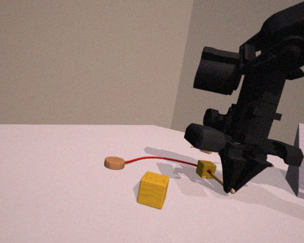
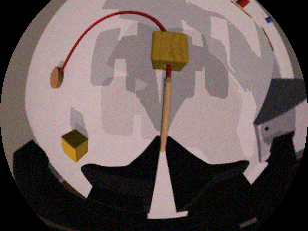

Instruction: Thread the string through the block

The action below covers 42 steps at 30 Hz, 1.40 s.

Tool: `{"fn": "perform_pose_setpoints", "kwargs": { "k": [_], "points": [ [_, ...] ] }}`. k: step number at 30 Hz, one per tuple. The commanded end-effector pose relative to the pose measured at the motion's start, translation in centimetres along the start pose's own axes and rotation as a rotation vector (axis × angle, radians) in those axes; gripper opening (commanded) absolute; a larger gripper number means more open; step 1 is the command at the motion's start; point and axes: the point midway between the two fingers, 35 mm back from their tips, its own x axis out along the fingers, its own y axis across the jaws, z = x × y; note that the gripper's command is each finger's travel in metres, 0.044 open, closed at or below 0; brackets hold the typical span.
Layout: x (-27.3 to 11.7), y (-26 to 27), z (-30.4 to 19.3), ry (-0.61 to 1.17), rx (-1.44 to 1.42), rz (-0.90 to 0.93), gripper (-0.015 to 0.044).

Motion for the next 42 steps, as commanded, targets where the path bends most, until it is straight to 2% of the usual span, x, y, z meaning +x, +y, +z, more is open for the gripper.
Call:
{"fn": "perform_pose_setpoints", "kwargs": {
  "k": [1,21,42],
  "points": [
    [0.0,-0.2,-0.6,-0.002,-0.001,-0.001,0.0000],
    [-0.5,-0.4,-3.0,0.000,-0.036,0.011,0.0000],
    [0.7,-0.2,-4.4,0.000,-0.045,-0.028,0.0000]
  ]
}}
